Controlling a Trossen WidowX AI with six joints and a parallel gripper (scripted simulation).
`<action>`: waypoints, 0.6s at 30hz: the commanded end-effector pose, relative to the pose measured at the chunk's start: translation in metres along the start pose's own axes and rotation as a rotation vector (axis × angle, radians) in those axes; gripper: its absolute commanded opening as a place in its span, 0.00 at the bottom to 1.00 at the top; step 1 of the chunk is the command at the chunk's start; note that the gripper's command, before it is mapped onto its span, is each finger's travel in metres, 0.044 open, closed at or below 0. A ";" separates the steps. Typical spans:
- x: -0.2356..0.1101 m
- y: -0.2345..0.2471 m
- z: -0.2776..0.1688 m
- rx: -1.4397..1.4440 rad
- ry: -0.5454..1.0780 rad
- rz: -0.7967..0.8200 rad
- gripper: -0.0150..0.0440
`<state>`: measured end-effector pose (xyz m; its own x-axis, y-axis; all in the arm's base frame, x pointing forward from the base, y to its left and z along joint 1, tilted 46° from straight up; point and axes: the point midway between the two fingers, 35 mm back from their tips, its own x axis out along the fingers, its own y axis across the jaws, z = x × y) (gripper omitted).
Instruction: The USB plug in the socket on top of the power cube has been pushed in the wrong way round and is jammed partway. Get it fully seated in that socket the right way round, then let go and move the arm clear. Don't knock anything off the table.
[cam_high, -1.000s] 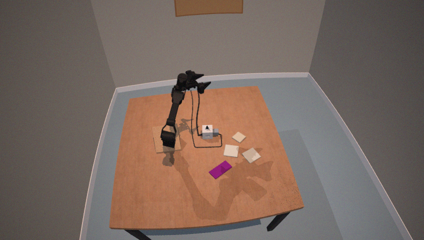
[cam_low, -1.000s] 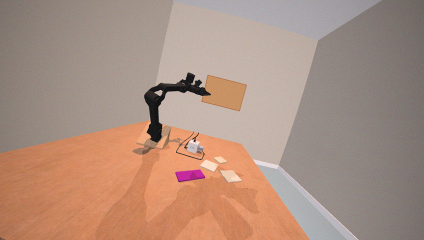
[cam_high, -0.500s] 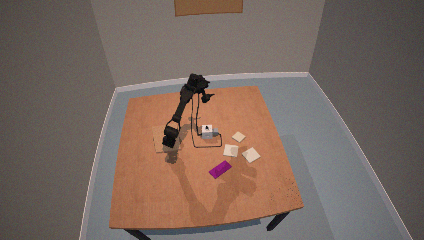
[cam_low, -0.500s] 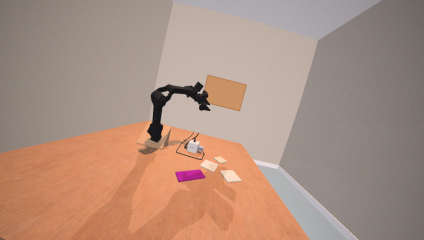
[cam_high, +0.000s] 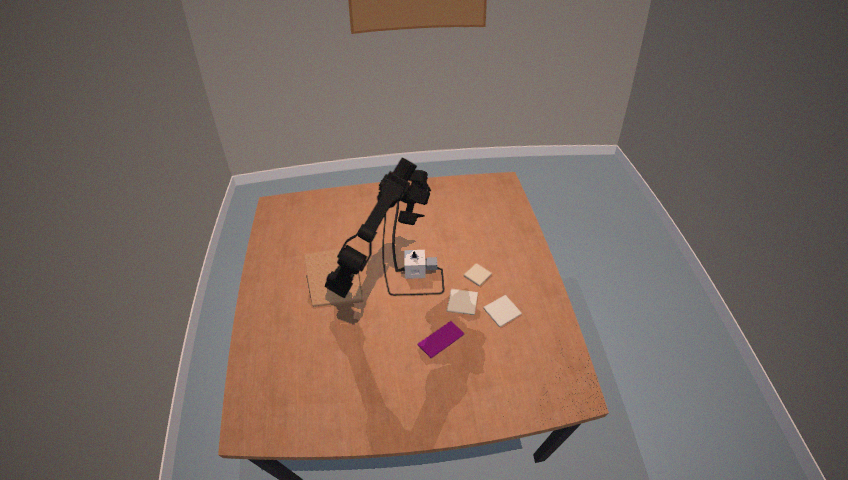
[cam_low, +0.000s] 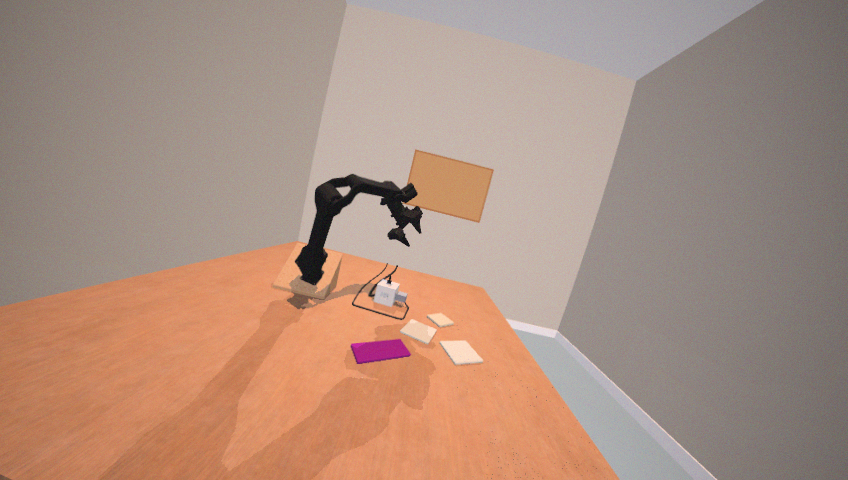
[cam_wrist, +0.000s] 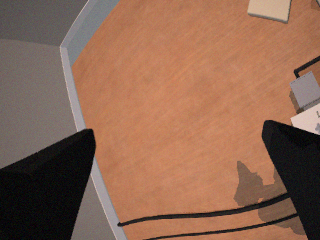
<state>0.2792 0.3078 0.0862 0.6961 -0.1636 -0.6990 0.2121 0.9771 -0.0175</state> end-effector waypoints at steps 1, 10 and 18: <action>0.036 -0.070 -0.013 0.505 0.089 -0.374 1.00; 0.042 -0.125 -0.018 0.893 -0.004 -0.711 1.00; 0.041 -0.140 -0.021 1.011 -0.067 -0.822 1.00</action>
<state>0.2769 0.2108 0.0504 0.3713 -0.5385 -0.7564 0.8704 0.4856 0.0816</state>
